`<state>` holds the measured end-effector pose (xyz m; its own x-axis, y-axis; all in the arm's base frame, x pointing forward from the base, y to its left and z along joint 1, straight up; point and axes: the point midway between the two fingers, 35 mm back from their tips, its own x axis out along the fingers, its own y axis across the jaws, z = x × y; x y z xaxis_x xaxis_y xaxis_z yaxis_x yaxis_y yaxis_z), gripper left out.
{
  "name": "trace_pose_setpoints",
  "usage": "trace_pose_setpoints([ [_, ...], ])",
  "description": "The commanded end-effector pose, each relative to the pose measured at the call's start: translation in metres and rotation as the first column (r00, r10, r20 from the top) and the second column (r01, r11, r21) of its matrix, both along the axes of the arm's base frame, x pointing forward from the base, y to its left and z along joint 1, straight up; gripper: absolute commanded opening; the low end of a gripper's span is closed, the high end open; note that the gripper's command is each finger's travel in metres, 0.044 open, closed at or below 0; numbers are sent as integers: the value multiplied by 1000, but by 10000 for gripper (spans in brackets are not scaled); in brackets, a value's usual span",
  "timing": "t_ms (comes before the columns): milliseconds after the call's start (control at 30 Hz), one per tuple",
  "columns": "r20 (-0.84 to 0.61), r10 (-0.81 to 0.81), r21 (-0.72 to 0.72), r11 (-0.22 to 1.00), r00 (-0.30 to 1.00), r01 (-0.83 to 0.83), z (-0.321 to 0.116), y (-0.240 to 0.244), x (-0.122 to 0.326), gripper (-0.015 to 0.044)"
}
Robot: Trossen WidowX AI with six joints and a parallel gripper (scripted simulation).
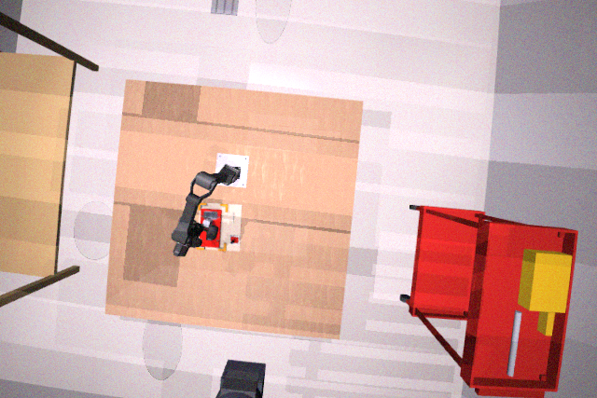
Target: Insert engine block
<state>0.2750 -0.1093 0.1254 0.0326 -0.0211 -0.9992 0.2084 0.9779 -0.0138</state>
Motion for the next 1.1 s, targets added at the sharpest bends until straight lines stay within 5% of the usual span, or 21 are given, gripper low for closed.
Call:
trace_pose_setpoints([
  [0, -8, -1, 5, 1000, 1000, 1, -8, 1, -1, 440],
  [1067, -8, -1, 5, 1000, 1000, 1, -54, 0, -1, 414],
])
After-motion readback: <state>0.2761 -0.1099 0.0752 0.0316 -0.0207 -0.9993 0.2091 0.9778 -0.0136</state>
